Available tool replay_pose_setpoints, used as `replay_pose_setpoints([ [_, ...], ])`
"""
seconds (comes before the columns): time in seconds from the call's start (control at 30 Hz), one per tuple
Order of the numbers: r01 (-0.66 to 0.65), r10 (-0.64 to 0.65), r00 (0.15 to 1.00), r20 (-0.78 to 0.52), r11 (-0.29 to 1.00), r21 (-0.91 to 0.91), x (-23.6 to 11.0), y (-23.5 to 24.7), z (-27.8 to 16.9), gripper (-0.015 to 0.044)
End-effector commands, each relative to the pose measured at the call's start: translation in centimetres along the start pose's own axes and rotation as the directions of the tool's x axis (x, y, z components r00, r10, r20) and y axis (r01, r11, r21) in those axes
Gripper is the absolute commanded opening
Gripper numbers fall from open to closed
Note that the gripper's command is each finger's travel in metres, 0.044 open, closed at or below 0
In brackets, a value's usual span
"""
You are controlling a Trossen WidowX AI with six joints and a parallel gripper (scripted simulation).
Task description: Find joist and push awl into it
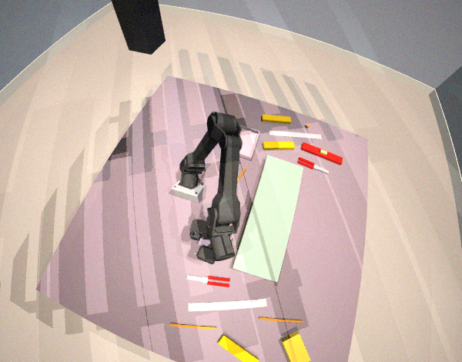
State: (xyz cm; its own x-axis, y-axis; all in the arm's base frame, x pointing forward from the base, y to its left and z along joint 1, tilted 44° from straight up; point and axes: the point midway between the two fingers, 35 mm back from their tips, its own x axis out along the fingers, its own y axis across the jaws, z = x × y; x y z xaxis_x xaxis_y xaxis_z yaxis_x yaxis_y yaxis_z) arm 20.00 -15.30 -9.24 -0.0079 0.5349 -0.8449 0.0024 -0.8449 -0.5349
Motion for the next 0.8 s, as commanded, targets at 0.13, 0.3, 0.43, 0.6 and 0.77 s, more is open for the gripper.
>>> replay_pose_setpoints([
  [0.13, -0.058, 0.058, 0.998, -0.012, 0.998, 0.0, -0.54, 0.02, -0.13, 0.0],
  [0.3, -0.077, 0.077, 0.997, -0.013, 0.997, 0.0, -0.53, -0.06, -0.12, 0.0],
  [0.43, -0.095, 0.095, 0.995, -0.01, 0.996, -0.002, -0.48, -0.12, -0.12, 0.0],
  [0.6, -0.126, 0.126, 0.992, -0.006, 0.992, -0.005, -0.42, -0.21, -0.11, 0.0],
  [0.77, -0.157, 0.157, 0.988, -0.004, 0.988, -0.008, -0.36, -0.3, -0.11, 0.0],
])
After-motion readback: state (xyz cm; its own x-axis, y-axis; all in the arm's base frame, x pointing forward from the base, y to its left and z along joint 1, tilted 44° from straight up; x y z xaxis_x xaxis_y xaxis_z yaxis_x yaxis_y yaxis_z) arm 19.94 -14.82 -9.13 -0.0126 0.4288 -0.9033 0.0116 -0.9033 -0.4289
